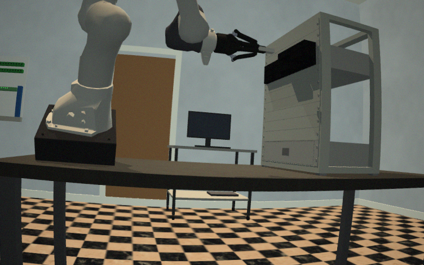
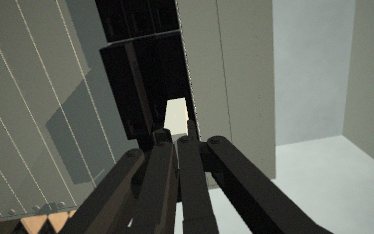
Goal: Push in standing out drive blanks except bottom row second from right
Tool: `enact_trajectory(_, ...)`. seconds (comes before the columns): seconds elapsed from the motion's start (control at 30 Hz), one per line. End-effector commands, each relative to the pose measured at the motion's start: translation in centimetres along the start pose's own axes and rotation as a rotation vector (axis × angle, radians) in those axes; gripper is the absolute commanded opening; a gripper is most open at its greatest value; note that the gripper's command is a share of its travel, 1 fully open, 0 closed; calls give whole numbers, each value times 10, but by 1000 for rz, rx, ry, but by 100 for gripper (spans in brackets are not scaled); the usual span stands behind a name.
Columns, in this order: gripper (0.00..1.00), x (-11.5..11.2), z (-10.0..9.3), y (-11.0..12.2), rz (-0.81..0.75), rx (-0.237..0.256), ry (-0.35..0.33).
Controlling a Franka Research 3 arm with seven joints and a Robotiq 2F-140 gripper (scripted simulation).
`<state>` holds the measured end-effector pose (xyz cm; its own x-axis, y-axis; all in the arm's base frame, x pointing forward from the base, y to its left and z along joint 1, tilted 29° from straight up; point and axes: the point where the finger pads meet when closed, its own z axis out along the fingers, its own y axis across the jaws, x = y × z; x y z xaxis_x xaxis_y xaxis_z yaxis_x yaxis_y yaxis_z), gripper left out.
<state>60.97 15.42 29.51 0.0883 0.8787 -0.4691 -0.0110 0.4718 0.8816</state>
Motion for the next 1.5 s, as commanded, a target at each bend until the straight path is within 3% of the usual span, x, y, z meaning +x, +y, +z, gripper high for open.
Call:
enact_trajectory(0.0,0,5,2,0,-17,6,3)
enact_trajectory(0.27,0,6,8,1,-17,6,3)
enact_trajectory(0.5,0,7,42,1,-17,6,3)
enact_trajectory(1.47,0,7,44,1,-17,6,3)
